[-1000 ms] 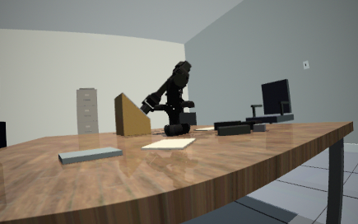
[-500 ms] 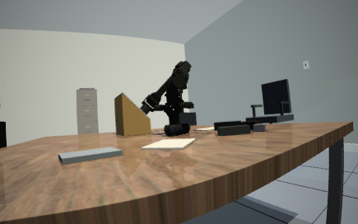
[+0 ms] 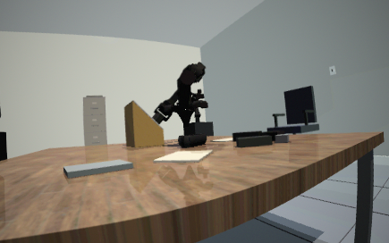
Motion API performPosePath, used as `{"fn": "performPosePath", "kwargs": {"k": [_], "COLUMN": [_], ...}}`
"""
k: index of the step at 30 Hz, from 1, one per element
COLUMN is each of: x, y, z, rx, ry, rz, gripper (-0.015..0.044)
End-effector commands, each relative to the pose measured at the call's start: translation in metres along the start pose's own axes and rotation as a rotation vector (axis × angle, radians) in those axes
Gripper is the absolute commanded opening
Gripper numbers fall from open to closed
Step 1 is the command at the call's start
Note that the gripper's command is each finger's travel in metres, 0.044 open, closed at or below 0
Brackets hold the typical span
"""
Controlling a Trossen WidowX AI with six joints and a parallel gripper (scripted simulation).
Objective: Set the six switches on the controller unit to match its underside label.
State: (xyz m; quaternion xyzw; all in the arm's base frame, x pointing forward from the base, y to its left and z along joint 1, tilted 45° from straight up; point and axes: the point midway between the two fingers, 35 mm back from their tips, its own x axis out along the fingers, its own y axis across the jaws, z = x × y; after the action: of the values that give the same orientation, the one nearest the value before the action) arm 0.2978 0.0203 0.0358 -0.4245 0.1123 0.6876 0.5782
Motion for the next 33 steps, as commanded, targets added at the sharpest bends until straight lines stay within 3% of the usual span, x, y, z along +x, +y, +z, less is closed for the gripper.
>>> {"fn": "performPosePath", "kwargs": {"k": [1, 33], "x": [-0.003, 0.042], "y": [-0.001, -0.002], "z": [-0.006, -0.006], "rx": [-0.005, -0.006], "ry": [0.006, 0.005], "rz": [-0.003, -0.004], "gripper": [0.0000, 0.0000]}}
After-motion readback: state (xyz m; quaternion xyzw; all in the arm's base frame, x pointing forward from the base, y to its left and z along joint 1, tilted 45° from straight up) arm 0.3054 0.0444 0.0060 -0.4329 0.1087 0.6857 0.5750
